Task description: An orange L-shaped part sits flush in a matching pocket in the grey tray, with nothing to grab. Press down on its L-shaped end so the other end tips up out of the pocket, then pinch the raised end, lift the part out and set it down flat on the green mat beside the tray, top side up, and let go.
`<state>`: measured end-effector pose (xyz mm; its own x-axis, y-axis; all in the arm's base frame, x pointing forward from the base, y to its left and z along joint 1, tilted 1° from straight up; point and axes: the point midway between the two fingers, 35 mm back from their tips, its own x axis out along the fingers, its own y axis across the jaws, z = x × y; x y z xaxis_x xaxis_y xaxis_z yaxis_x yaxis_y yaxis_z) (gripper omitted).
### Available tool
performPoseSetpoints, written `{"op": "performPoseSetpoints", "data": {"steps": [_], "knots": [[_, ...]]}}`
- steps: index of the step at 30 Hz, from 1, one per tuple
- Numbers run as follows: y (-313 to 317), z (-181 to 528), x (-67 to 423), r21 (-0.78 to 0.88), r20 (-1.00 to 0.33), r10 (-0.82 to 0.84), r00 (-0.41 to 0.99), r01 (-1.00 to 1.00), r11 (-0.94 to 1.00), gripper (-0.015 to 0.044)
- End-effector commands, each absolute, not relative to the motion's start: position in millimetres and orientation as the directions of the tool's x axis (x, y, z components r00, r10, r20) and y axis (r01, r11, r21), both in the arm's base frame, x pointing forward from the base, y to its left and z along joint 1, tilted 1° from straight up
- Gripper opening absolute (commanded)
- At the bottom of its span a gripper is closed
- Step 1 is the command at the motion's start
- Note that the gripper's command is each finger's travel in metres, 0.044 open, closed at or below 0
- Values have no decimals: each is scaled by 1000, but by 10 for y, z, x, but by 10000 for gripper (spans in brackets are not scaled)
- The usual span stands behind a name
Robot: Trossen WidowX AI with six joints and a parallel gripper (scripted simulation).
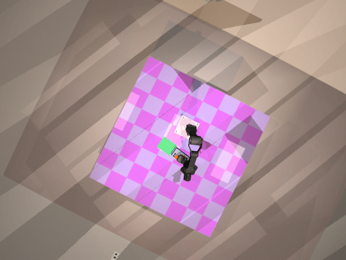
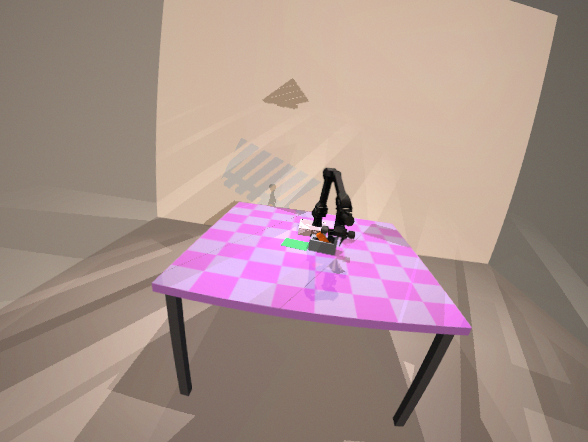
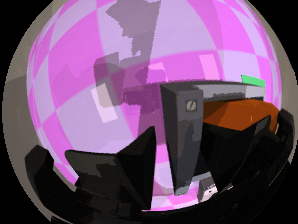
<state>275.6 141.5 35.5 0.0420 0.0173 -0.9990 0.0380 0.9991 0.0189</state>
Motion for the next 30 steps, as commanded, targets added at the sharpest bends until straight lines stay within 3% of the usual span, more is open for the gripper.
{"op": "performPoseSetpoints", "data": {"steps": [1,7,15,30], "knots": [[1473,428,2762,17,-999,15,45,43,999,180],[1493,536,2766,15,-999,13,44,44,999,180],[1371,1400,2717,14,-999,12,44,44,999,180],[1392,1386,2740,24,-998,22,55,49,999,180]]}}
